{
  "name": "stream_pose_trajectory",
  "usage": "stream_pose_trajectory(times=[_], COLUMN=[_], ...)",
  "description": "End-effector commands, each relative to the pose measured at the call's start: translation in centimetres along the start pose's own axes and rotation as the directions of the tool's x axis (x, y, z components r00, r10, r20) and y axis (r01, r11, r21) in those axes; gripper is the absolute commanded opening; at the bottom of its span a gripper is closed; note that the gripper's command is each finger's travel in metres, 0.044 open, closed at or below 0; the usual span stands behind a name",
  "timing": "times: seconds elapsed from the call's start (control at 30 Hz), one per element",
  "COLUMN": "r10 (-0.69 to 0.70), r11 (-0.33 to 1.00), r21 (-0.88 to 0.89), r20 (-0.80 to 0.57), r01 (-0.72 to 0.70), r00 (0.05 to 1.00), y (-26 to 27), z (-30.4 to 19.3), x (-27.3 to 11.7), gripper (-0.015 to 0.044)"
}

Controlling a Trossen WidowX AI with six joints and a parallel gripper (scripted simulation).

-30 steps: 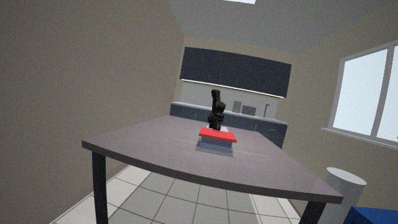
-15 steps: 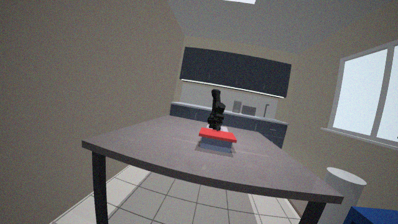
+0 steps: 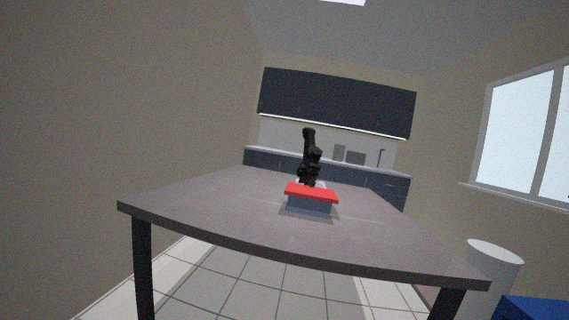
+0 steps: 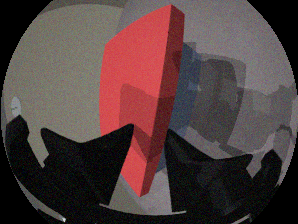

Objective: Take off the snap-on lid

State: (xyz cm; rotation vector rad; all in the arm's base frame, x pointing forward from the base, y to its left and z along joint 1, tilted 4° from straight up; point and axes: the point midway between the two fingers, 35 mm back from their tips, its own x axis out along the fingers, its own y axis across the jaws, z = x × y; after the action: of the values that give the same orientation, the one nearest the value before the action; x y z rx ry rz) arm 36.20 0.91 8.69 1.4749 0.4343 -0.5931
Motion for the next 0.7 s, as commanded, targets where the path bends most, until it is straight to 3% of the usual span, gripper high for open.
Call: stream_pose_trajectory(times=[0.0,0.67], r10=[0.0,0.0], r11=[1.0,1.0], r21=[0.0,0.0], r20=[0.0,0.0], r01=[0.0,0.0], r00=[1.0,1.0], y=[0.11,0.39], z=[0.0,0.01], x=[-0.1,-0.39], gripper=[0.0,0.0])
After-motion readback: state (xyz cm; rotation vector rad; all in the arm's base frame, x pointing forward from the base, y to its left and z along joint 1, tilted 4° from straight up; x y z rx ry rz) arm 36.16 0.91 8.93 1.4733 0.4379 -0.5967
